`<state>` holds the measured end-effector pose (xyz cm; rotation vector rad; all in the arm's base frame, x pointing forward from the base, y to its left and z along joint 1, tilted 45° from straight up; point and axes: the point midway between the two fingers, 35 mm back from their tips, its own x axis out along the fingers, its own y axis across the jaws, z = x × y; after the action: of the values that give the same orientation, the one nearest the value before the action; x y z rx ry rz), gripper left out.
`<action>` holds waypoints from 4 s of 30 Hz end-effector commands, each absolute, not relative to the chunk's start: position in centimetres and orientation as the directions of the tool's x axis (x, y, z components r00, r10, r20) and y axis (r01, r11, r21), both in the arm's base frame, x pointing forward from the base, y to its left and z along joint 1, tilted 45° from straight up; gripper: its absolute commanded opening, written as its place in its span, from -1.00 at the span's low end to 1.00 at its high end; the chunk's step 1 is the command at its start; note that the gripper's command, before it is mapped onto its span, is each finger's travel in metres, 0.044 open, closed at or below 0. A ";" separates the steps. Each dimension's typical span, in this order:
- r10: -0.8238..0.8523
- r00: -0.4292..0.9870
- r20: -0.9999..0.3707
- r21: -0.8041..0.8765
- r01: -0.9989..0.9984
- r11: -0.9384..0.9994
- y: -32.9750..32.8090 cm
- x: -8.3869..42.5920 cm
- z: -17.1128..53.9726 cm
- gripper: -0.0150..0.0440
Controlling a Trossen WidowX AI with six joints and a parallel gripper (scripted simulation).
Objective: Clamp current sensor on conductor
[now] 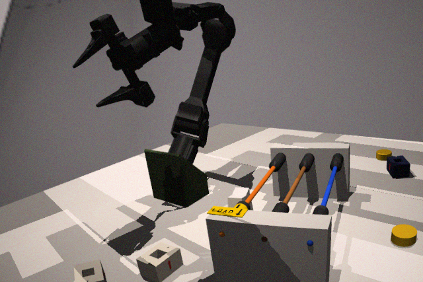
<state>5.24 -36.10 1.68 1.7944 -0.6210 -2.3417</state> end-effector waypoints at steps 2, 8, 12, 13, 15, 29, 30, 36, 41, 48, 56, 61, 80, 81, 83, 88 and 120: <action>-0.369 -0.264 -0.891 0.404 -0.092 -0.910 -36.1 6.3 2.2 1.00; -0.560 -0.026 -0.828 0.512 0.372 -0.775 -34.7 15.2 6.8 1.00; -0.632 0.170 -0.756 0.581 0.618 -0.530 -32.2 20.9 10.2 1.00; -0.641 0.221 -0.735 0.595 0.663 -0.454 -31.4 22.2 11.1 1.00; -0.650 0.323 -0.688 0.616 0.733 -0.288 -29.5 24.7 12.9 1.00; -0.339 0.910 -0.239 0.390 0.410 0.825 -10.7 33.9 25.8 1.00; -0.297 0.933 -0.201 0.346 0.352 0.870 -9.2 33.9 26.7 1.00; -0.031 0.999 0.025 0.038 0.030 0.999 -0.9 32.0 31.8 1.00; 0.000 0.999 0.050 0.000 0.000 1.000 0.0 31.6 32.3 1.00; -0.068 0.991 -0.118 0.001 0.069 0.998 -3.0 33.7 28.9 1.00; -0.176 0.860 -0.479 0.073 0.238 0.968 -10.8 35.9 20.5 1.00; -0.135 0.717 -0.684 0.126 0.298 0.946 -15.2 35.6 14.7 1.00; 0.450 0.383 -0.807 0.587 0.598 0.545 -24.9 25.1 -2.7 1.00; 0.450 0.383 -0.807 0.587 0.598 0.545 -24.9 25.1 -2.7 1.00; 0.450 0.383 -0.807 0.587 0.598 0.545 -24.9 25.1 -2.7 1.00; 0.450 0.383 -0.807 0.587 0.598 0.545 -24.9 25.1 -2.7 1.00; 0.697 0.078 -0.713 0.670 -0.219 0.710 -8.2 21.5 0.7 1.00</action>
<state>21.56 -8.68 1.01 0.4478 1.3267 0.7085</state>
